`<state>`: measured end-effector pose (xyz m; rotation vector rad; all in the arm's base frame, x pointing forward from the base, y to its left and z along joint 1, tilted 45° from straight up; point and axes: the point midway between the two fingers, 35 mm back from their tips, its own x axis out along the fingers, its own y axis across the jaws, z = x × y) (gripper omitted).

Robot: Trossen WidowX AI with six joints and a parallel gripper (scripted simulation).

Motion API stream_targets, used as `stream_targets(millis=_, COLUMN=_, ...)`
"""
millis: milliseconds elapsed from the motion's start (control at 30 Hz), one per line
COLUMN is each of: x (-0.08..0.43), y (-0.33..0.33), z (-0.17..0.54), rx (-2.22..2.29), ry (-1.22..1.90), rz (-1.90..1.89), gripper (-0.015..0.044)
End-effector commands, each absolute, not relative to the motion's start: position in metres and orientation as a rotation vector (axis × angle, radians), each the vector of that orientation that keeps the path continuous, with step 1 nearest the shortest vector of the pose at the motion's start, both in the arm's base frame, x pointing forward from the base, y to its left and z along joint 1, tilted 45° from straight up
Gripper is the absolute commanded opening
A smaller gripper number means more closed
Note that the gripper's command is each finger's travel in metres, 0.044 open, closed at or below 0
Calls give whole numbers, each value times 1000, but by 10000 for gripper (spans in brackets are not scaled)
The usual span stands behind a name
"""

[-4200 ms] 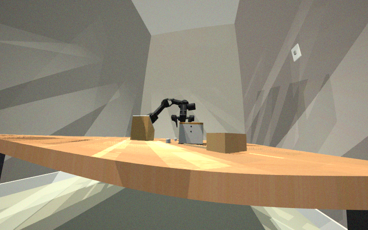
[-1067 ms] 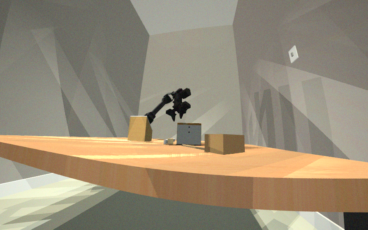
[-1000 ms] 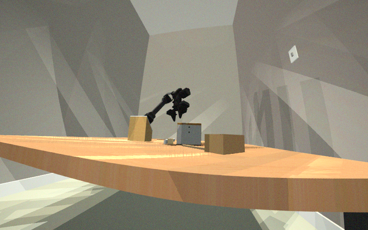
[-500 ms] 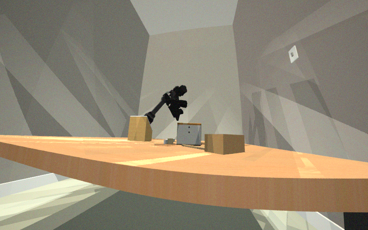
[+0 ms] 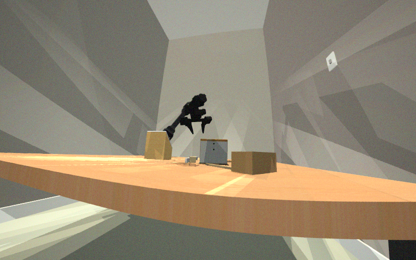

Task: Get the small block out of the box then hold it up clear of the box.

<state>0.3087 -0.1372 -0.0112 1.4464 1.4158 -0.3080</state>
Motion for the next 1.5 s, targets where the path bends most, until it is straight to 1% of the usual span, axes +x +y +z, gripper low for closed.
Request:
stream_targets(millis=0, x=299, y=-138, z=-23, rx=2280, ry=1349, rz=-947, gripper=285)
stream_targets(millis=400, x=293, y=-145, z=-24, rx=2926, ry=1097, rz=-1626, gripper=285)
stream_targets(millis=467, x=292, y=-146, z=-24, rx=3016, ry=1033, rz=-1755, gripper=285)
stream_targets(millis=533, x=292, y=-146, z=-24, rx=3051, ry=1005, rz=-1808, gripper=285)
stream_targets(millis=1100, x=292, y=-145, z=-26, rx=3056, ry=1000, rz=-1816, gripper=285)
stream_targets(millis=1300, x=295, y=-87, z=-85, rx=3058, ry=1003, rz=-1814, gripper=285)
stream_targets(millis=1467, x=294, y=-80, z=-91, rx=3059, ry=1006, rz=-1813, gripper=285)
